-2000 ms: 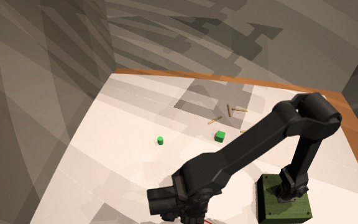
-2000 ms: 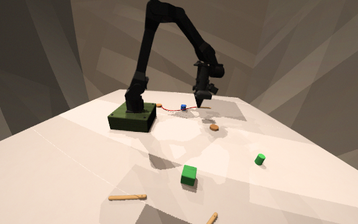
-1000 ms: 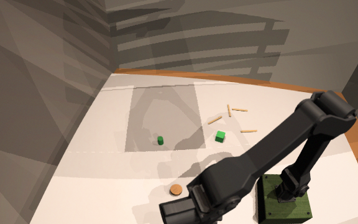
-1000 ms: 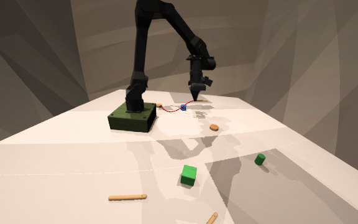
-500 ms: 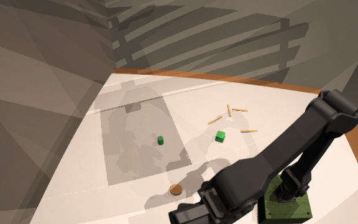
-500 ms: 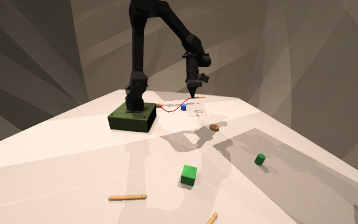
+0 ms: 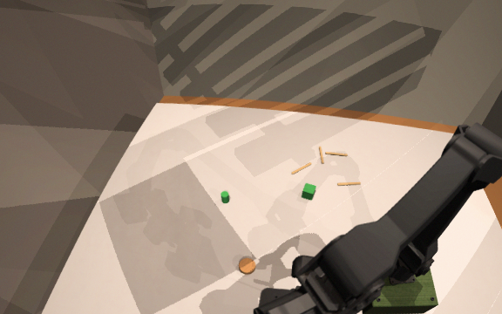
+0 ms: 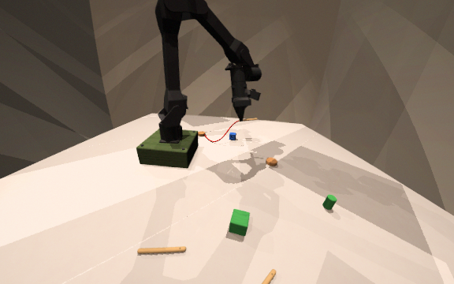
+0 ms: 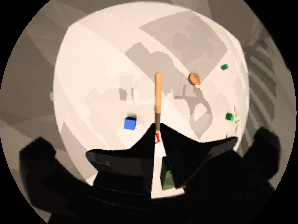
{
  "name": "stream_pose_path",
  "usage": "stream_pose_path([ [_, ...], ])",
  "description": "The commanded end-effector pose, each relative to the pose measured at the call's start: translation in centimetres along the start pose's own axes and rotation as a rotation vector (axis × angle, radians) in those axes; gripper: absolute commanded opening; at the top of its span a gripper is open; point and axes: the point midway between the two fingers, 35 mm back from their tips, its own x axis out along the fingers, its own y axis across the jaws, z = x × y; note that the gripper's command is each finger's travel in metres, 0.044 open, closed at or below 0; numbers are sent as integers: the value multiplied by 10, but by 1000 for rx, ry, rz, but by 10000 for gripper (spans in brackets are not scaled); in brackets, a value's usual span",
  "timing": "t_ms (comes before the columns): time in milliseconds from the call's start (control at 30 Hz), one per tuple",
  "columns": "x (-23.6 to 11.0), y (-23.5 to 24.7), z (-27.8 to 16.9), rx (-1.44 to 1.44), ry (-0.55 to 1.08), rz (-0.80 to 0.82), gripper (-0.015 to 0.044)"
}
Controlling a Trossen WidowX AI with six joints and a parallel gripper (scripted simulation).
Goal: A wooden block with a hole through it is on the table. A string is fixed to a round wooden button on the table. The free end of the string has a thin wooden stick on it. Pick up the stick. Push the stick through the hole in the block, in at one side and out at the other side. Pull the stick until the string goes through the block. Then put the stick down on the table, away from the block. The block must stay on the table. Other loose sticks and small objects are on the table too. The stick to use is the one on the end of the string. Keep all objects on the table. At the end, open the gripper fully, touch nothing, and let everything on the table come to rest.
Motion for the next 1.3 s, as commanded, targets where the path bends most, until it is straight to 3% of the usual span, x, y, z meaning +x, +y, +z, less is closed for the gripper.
stream_pose_path([
  [0,-2,0,-8,0,-3,-9,0],
  [1267,-35,12,-46,10,-121,21,0],
])
